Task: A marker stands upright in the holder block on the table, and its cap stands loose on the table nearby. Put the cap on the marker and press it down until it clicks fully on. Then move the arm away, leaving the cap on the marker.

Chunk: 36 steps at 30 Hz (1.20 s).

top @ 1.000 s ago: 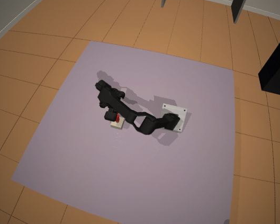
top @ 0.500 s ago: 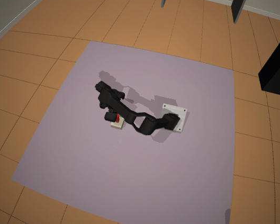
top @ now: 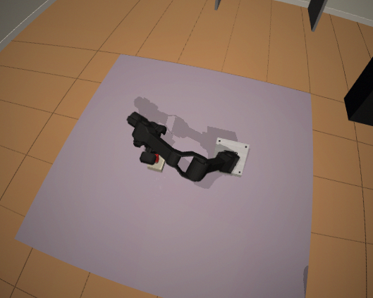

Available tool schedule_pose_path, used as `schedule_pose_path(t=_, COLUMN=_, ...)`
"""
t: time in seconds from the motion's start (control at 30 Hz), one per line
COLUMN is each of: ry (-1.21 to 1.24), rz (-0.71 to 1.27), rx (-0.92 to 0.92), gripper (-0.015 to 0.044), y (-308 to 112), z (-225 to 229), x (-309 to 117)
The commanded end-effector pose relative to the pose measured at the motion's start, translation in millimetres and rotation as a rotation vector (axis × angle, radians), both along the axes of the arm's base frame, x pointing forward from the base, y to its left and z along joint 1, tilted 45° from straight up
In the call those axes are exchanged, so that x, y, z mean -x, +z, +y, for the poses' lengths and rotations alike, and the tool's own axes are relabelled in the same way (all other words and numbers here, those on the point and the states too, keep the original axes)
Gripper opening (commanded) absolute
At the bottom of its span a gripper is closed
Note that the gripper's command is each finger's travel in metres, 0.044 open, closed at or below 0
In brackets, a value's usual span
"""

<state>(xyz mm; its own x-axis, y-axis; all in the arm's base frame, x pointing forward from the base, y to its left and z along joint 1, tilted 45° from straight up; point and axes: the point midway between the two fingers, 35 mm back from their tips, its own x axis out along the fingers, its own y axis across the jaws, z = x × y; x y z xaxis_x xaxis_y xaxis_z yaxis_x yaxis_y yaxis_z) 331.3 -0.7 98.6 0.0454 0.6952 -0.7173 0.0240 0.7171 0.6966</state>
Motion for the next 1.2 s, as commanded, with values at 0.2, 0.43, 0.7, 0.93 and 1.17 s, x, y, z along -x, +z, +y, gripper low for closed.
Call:
schedule_pose_path(t=0.2, ry=-0.007, rz=-0.005, rx=0.001, gripper=0.0000, y=-4, z=3, x=-1)
schedule_pose_path(t=0.43, ry=-0.019, rz=-0.001, rx=0.002, gripper=0.0000, y=2, z=-4, x=-2)
schedule_pose_path(t=0.7, ry=-0.113, rz=0.036, rx=0.001, gripper=0.0000, y=58, z=-59, x=5)
schedule_pose_path(t=0.93, ry=-0.113, rz=0.036, rx=0.001, gripper=0.0157, y=58, z=-59, x=5)
schedule_pose_path(t=1.17, ry=-0.113, rz=0.036, rx=0.001, gripper=0.0341, y=58, z=-59, x=5)
